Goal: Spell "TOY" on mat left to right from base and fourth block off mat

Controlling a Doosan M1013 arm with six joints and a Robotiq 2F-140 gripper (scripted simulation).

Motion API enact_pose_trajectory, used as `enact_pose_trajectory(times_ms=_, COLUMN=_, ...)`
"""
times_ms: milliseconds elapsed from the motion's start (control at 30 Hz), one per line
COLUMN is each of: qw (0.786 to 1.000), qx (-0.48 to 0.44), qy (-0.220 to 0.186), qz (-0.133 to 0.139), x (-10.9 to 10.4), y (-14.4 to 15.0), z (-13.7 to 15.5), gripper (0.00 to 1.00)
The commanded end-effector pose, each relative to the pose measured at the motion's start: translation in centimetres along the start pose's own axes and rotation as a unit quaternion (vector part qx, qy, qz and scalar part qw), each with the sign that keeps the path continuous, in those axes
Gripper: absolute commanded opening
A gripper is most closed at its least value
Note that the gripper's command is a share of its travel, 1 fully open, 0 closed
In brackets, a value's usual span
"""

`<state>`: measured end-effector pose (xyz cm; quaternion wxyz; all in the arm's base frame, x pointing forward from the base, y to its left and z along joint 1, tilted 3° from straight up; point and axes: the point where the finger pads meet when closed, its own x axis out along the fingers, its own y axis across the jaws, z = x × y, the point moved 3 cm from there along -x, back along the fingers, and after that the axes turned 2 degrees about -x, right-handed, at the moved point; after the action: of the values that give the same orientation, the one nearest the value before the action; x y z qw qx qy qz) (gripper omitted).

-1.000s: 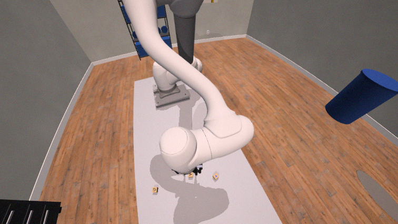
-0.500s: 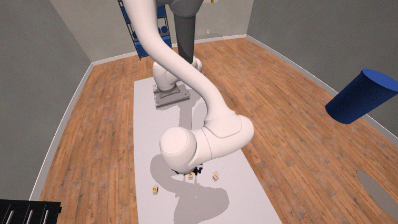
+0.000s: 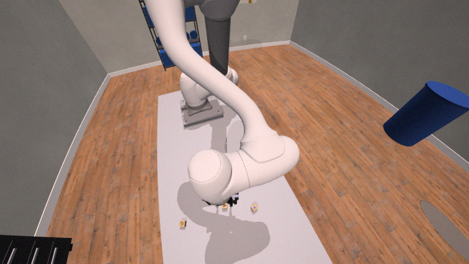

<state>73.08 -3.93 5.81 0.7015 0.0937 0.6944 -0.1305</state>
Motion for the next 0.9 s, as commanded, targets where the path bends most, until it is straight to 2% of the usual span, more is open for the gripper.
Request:
enact_pose_trajectory(times_ms=0, qw=1.000, qx=-0.001, qy=0.001, qz=-0.001, x=0.5, y=-0.2, z=-0.1, gripper=0.37)
enact_pose_trajectory(times_ms=600, qw=1.000, qx=-0.001, qy=0.001, qz=-0.001, x=3.2, y=-0.2, z=-0.1, gripper=0.37)
enact_pose_trajectory(times_ms=867, qw=1.000, qx=-0.001, qy=0.001, qz=-0.001, x=3.6, y=-0.2, z=-0.1, gripper=0.37)
